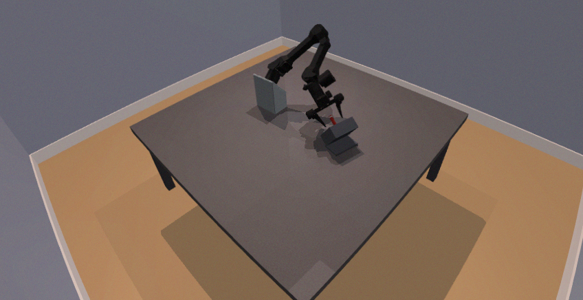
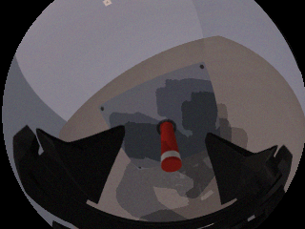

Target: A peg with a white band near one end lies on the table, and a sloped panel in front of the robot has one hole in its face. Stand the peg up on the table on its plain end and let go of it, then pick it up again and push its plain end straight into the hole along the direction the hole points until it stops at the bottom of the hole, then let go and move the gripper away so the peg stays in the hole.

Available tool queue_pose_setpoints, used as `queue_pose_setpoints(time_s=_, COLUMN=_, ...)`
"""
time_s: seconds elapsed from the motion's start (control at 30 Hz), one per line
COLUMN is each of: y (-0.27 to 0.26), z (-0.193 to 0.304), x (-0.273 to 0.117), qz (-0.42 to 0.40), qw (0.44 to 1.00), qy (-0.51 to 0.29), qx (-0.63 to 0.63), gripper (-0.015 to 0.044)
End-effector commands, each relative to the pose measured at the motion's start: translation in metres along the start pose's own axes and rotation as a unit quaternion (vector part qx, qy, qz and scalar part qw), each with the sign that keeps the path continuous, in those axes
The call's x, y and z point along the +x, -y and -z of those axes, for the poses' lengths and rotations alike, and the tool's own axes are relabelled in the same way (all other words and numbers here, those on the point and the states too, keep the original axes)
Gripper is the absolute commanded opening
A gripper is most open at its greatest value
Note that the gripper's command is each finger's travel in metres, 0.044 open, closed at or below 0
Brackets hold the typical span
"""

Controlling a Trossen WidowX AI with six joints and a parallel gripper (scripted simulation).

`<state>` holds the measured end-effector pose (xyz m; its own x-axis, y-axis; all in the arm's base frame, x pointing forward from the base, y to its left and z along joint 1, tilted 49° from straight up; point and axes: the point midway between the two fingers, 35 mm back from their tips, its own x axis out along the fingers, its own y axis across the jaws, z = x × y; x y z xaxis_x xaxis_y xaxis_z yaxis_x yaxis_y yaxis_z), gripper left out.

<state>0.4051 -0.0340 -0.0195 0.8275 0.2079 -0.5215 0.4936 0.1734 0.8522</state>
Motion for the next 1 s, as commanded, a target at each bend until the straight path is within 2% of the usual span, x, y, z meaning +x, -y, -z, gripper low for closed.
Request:
queue_pose_setpoints(time_s=0.0, y=0.000, z=0.000, x=-0.004, qz=0.000, qw=1.000, qy=-0.001, qx=-0.001, gripper=0.0440)
queue_pose_setpoints(time_s=0.97, y=-0.005, z=-0.005, x=-0.035, qz=0.002, qw=1.000, qy=0.000, qx=-0.001, gripper=0.0440)
